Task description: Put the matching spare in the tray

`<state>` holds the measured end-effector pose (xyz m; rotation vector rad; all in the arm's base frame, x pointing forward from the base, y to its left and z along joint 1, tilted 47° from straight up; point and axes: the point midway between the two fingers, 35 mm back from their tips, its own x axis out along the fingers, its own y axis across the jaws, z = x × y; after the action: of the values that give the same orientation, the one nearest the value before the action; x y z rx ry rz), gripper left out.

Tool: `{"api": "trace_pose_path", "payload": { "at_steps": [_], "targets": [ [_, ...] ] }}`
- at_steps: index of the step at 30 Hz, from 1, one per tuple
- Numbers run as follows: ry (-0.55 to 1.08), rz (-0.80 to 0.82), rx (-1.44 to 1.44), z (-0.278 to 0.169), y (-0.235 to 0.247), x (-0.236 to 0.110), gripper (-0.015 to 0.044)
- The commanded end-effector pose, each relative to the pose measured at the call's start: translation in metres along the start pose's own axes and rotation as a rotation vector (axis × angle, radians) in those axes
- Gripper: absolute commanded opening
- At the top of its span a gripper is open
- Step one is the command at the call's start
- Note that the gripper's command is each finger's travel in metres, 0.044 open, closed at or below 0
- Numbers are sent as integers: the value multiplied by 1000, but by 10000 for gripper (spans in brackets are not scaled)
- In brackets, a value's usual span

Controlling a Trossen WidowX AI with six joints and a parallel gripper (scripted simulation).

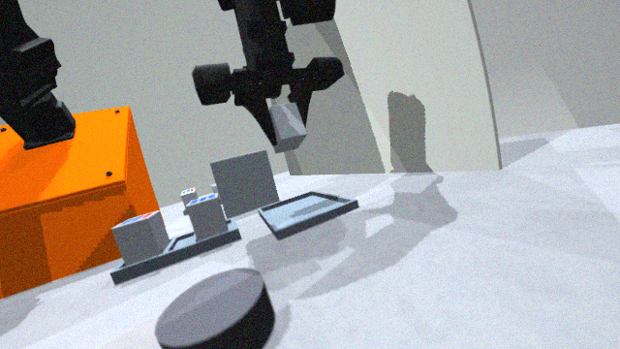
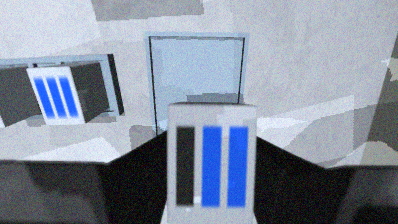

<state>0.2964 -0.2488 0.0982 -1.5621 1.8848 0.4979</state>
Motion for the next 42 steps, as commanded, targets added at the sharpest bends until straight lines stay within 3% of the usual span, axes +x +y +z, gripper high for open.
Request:
{"api": "trace_pose_path", "payload": {
  "at_steps": [1, 42],
  "targets": [
    [-6, -1, -10, 3, -1, 5, 0],
    [1, -3, -11, 1, 3, 47, 0]
  ]
}}
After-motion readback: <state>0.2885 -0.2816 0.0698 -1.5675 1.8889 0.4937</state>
